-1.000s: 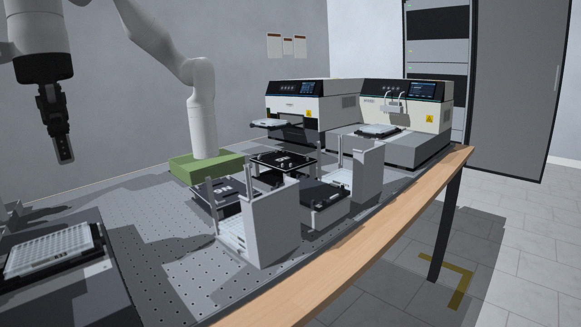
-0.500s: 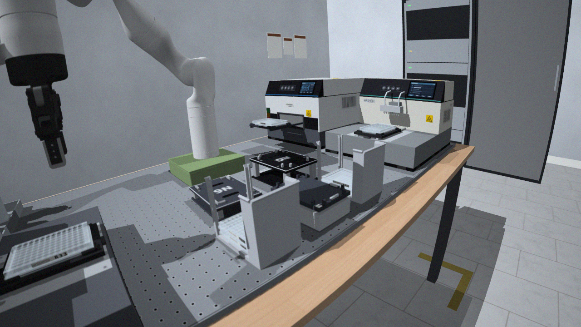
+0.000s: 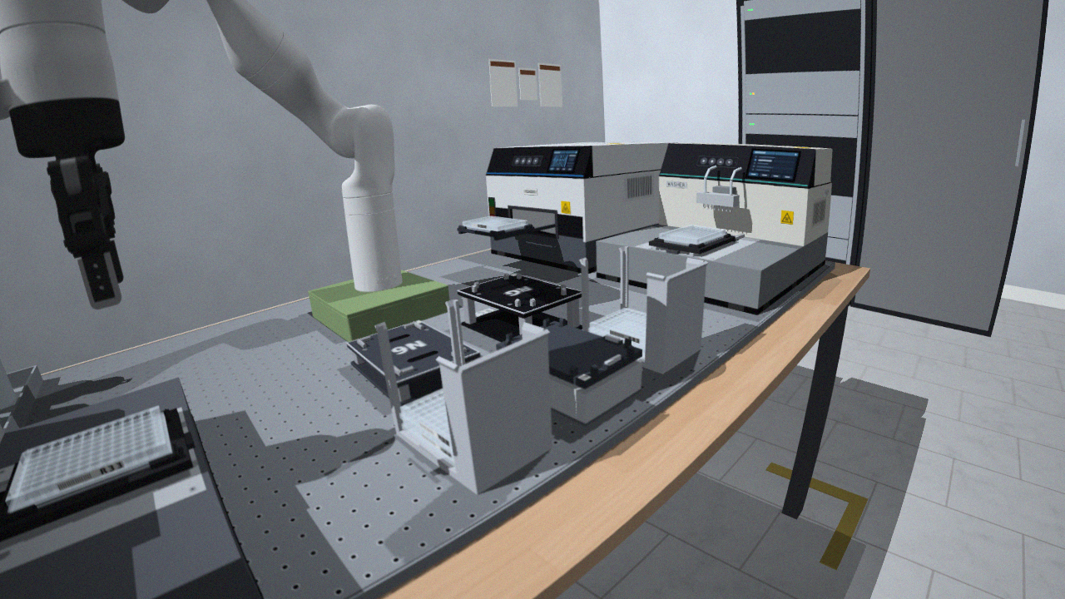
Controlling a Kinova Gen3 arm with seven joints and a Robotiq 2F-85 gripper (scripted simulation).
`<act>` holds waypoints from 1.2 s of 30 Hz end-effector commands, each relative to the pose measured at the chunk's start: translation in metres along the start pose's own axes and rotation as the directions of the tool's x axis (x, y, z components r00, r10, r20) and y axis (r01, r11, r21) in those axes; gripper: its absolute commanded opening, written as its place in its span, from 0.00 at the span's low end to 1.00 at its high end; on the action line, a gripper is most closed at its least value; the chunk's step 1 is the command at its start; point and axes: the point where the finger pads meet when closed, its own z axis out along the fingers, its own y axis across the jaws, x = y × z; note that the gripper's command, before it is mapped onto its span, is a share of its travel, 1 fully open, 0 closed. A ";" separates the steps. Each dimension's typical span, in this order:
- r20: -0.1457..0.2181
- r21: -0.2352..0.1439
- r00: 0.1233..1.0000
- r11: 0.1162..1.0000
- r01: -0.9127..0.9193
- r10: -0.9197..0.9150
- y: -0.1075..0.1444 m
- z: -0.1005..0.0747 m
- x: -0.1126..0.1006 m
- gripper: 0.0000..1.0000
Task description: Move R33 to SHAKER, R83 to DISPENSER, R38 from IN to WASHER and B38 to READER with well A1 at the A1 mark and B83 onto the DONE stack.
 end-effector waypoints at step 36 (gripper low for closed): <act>-0.002 -0.010 1.000 1.000 0.002 -0.002 0.002 0.001 0.057 1.00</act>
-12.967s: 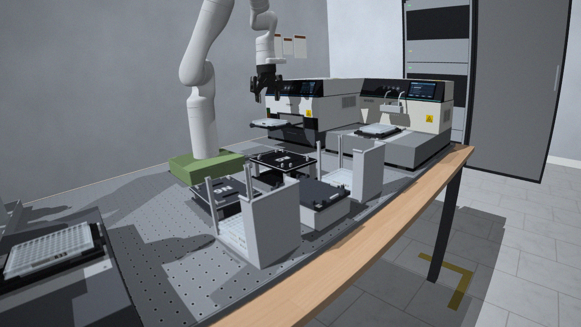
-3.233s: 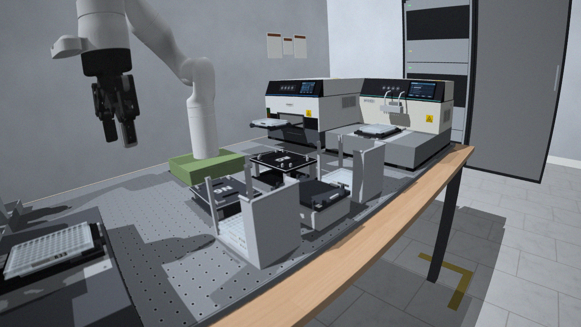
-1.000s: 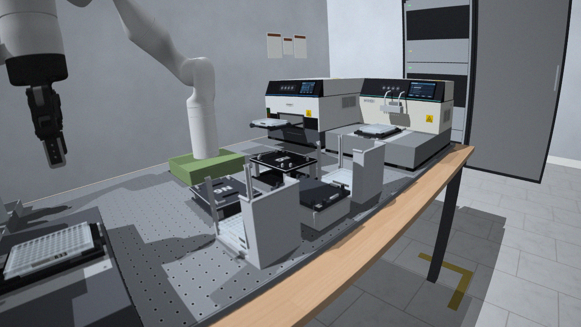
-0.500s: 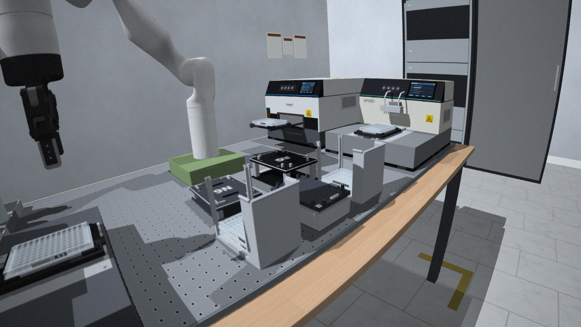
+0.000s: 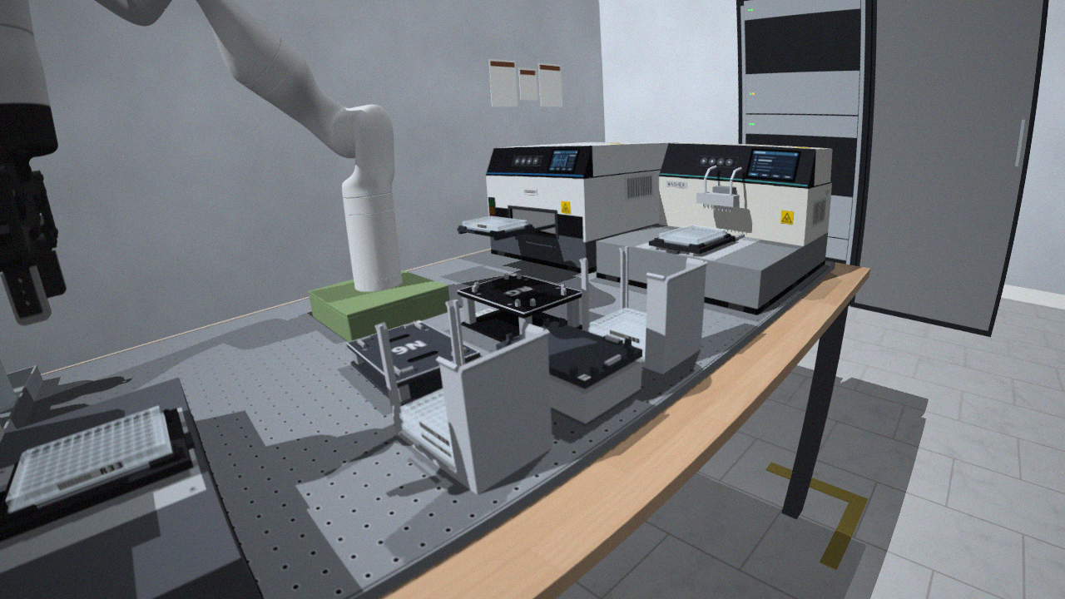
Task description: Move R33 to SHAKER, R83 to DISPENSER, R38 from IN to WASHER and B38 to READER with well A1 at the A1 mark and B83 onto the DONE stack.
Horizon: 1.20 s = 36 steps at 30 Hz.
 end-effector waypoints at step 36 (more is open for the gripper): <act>0.000 0.003 1.000 1.000 -0.006 0.006 -0.001 0.028 0.009 1.00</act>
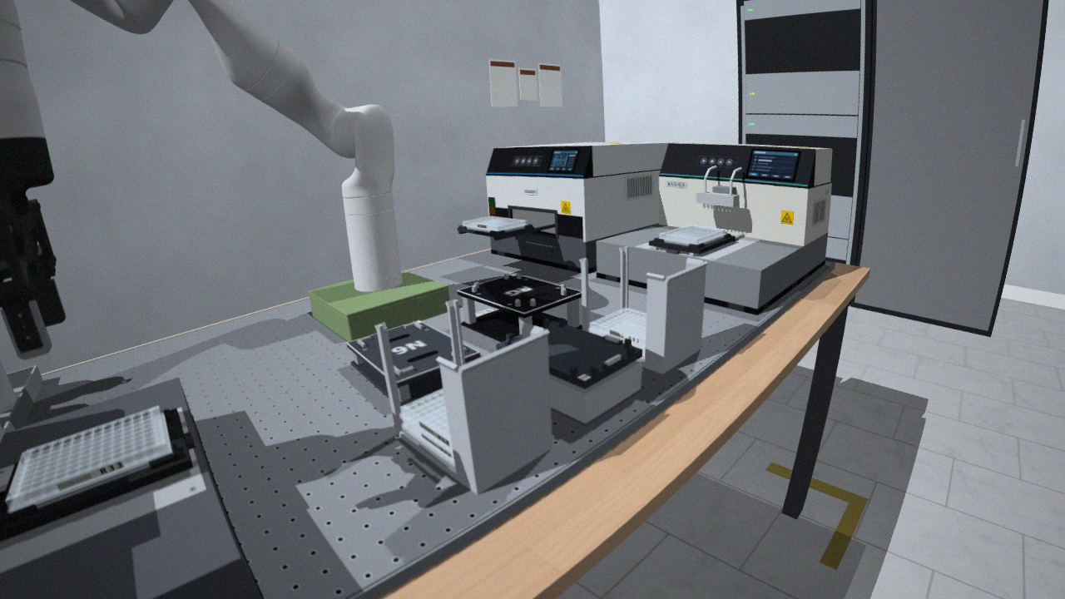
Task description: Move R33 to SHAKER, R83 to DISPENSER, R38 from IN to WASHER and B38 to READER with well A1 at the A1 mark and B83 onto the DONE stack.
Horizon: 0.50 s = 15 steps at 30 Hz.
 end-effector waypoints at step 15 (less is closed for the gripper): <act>-0.004 -0.003 1.000 1.000 -0.011 0.011 0.002 0.023 0.002 1.00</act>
